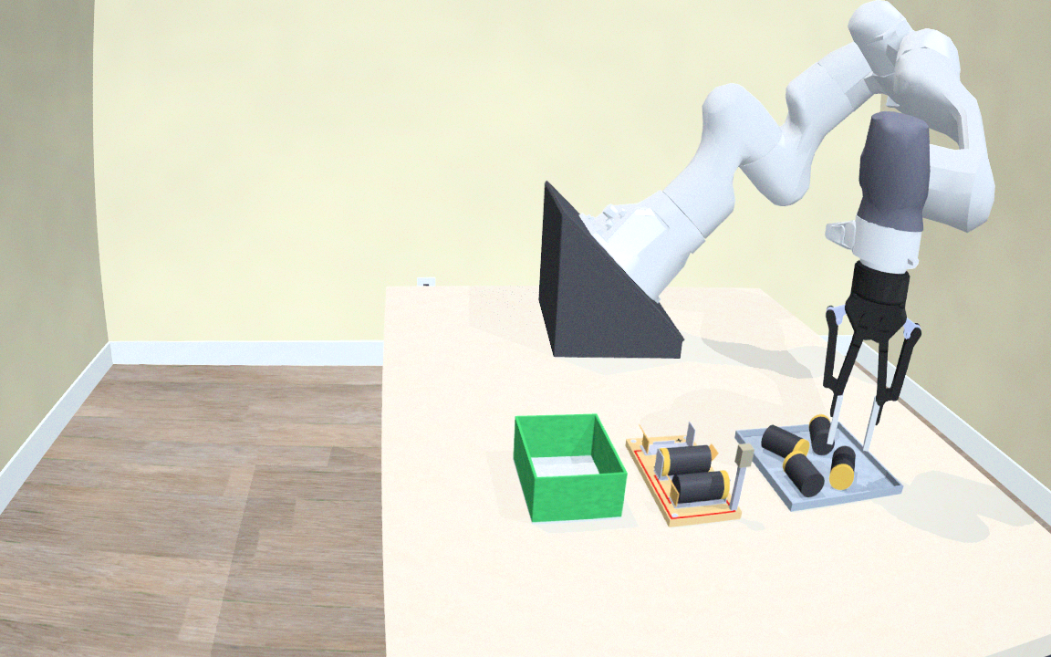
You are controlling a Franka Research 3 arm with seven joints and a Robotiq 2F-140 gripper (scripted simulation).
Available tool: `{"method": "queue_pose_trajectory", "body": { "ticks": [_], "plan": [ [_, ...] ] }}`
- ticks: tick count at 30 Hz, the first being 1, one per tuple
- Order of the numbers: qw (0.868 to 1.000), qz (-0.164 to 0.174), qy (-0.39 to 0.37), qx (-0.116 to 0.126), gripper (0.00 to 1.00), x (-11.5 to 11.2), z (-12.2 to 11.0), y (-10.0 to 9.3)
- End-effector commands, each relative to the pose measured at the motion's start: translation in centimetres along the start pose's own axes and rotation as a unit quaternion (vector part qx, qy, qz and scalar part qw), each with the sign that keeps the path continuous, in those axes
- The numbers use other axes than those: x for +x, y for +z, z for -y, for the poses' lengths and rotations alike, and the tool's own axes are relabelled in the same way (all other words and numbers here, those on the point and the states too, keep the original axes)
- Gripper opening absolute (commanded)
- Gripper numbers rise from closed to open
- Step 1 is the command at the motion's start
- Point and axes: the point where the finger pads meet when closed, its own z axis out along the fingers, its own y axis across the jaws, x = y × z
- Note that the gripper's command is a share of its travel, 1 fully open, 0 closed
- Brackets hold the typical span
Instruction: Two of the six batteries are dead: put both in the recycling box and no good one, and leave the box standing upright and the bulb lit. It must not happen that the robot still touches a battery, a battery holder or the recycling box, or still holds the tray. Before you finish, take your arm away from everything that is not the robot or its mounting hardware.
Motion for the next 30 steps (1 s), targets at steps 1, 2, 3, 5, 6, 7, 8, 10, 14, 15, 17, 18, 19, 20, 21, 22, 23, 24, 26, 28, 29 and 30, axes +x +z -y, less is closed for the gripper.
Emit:
{"method": "queue_pose_trajectory", "body": {
  "ticks": [1, 2, 3, 5, 6, 7, 8, 10, 14, 15, 17, 18, 19, 20, 21, 22, 23, 24, 26, 28, 29, 30],
  "plan": [
    [1.0, 0.002, 0.001, -0.002, 0.29, -0.1, 0.0, -0.1],
    [1.0, 0.002, 0.001, -0.002, 0.29, -0.1, 0.0, -0.1],
    [1.0, 0.002, 0.001, -0.002, 0.29, -0.1, 0.0, -0.1],
    [1.0, 0.002, 0.001, -0.002, 0.29, -0.1, 0.0, -0.1],
    [1.0, 0.002, 0.001, -0.002, 0.29, -0.1, 0.0, -0.1],
    [1.0, 0.002, 0.001, -0.002, 0.29, -0.1, 0.0, -0.1],
    [1.0, 0.002, 0.001, -0.002, 0.29, -0.1, 0.0, -0.1],
    [1.0, 0.002, 0.001, -0.002, 0.29, -0.1, 0.0, -0.1],
    [1.0, 0.002, 0.001, -0.002, 0.29, -0.1, 0.0, -0.1],
    [1.0, 0.002, 0.001, -0.002, 0.29, -0.1, 0.0, -0.1],
    [1.0, 0.002, 0.001, -0.002, 0.29, -0.1, 0.0, -0.1],
    [1.0, 0.002, 0.001, -0.002, 0.29, -0.1, 0.0, 0.1],
    [1.0, 0.002, 0.001, -0.002, 0.29, -0.1, 0.0, 0.4],
    [1.0, 0.002, 0.001, -0.002, 0.29, -0.1, 0.0, 0.8],
    [1.0, 0.002, 0.001, -0.002, 0.29, -0.1, 0.0, 1.2],
    [1.0, 0.002, 0.001, -0.002, 0.29, -0.1, 0.0, 1.7],
    [1.0, 0.002, 0.001, -0.002, 0.29, -0.1, 0.0, 2.1],
    [1.0, 0.002, 0.001, -0.002, 0.29, -0.1, 0.0, 2.5],
    [1.0, 0.002, 0.001, -0.002, 0.29, -0.1, 0.0, 2.9],
    [1.0, 0.002, 0.001, -0.002, 0.29, -0.1, 0.0, 3.1],
    [1.0, 0.002, 0.001, -0.002, 0.29, -0.1, 0.0, 3.3],
    [1.0, 0.002, 0.001, -0.002, 0.29, -0.1, 0.0, 3.4]
  ]
}}
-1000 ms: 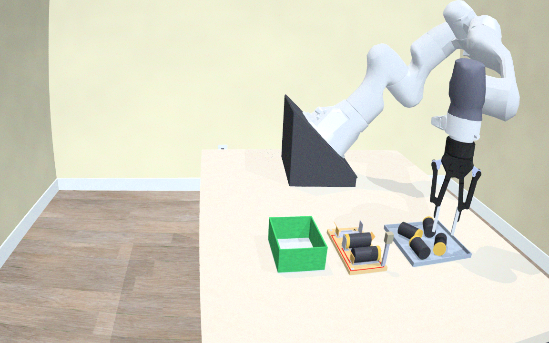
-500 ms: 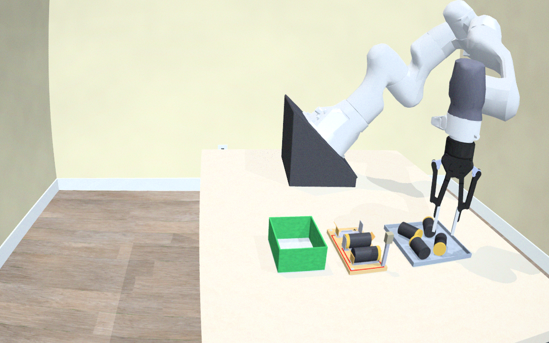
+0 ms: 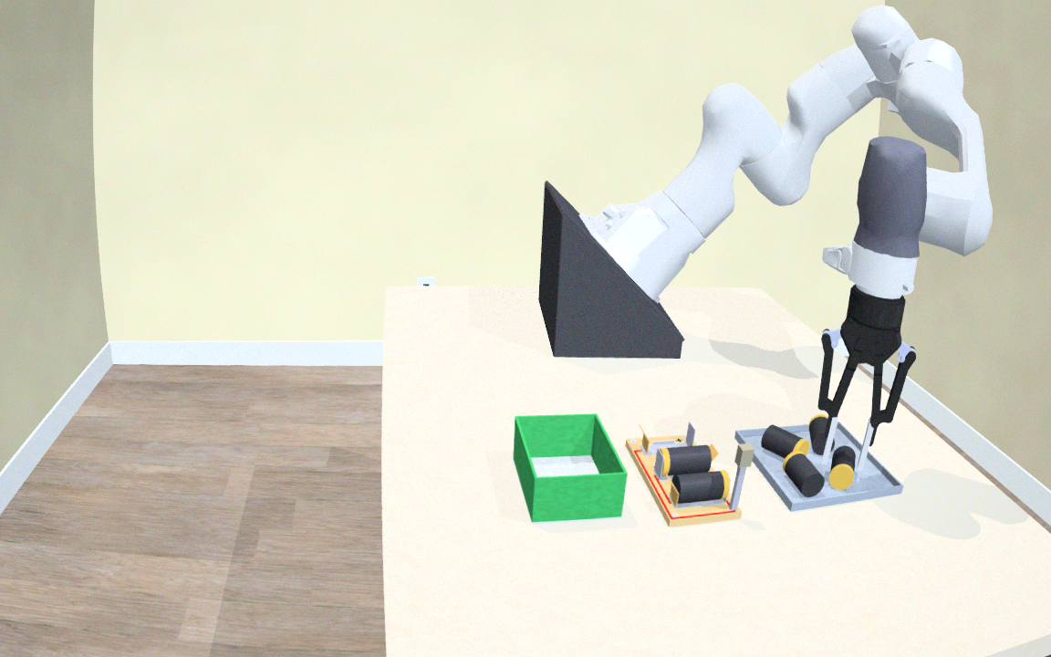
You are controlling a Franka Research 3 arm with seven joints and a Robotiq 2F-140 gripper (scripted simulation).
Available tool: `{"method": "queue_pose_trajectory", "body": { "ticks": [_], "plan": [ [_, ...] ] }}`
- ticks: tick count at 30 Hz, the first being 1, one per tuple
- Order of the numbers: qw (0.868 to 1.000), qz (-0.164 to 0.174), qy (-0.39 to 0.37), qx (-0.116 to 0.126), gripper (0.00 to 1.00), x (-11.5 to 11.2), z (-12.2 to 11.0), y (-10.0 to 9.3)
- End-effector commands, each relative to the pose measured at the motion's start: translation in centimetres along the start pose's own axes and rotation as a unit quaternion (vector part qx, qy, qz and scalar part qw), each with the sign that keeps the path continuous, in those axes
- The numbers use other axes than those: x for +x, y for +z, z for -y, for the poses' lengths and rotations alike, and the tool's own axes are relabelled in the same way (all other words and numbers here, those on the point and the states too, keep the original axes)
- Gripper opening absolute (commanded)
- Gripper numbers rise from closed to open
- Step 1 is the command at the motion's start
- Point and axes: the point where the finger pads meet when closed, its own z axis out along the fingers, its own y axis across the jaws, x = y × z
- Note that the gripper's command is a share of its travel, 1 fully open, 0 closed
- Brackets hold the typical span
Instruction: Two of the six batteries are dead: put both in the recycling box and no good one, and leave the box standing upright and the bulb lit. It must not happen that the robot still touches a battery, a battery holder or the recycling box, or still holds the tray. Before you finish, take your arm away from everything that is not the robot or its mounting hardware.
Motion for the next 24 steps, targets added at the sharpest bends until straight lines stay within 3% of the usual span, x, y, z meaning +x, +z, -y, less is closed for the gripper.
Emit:
{"method": "queue_pose_trajectory", "body": {
  "ticks": [1, 22, 23, 24],
  "plan": [
    [1.0, 0.006, -0.004, -0.002, 0.29, -0.38, -0.07, 0.26],
    [1.0, 0.006, -0.004, -0.002, 0.29, -0.39, -0.07, 1.26],
    [1.0, 0.006, -0.004, -0.002, 0.16, -0.39, -0.07, 1.26],
    [1.0, 0.006, -0.004, -0.002, 0.16, -0.39, -0.07, 1.26]
  ]
}}
